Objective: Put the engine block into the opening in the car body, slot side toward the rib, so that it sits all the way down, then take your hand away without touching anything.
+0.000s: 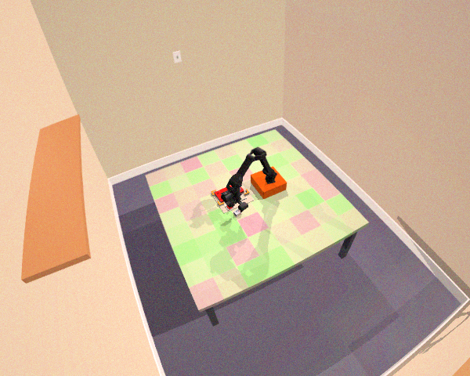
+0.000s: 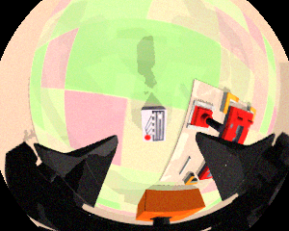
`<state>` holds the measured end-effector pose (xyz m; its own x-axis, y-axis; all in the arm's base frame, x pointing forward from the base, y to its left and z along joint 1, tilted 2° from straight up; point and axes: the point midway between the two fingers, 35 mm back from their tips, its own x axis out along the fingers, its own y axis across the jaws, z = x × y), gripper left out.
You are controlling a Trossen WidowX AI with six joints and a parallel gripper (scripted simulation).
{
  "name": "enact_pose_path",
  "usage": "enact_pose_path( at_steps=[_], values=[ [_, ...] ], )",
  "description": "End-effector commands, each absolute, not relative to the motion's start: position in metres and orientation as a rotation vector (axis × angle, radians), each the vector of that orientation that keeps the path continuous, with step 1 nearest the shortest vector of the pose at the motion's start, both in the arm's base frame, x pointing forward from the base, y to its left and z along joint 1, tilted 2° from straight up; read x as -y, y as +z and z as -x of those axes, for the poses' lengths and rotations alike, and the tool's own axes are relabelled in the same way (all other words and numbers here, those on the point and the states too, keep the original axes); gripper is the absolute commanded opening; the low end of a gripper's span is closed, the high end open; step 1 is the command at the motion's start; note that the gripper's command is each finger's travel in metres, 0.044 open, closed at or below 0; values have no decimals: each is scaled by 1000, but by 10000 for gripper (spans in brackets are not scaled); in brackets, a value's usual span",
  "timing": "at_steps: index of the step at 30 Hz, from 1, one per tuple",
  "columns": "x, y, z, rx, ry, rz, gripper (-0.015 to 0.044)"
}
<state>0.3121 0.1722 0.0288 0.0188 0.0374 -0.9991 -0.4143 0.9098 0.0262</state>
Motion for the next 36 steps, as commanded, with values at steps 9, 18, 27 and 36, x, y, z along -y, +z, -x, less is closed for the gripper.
enact_pose_path(
  at_steps=[9, 18, 27, 36],
  values=[
    [-174, 9, -312, -1521, 357, 301, 440],
    [-175, -6, -312, -1521, 357, 301, 440],
    [-175, -16, -311, -1521, 357, 301, 414],
    [-175, -16, -311, -1521, 357, 301, 177]
  ],
)
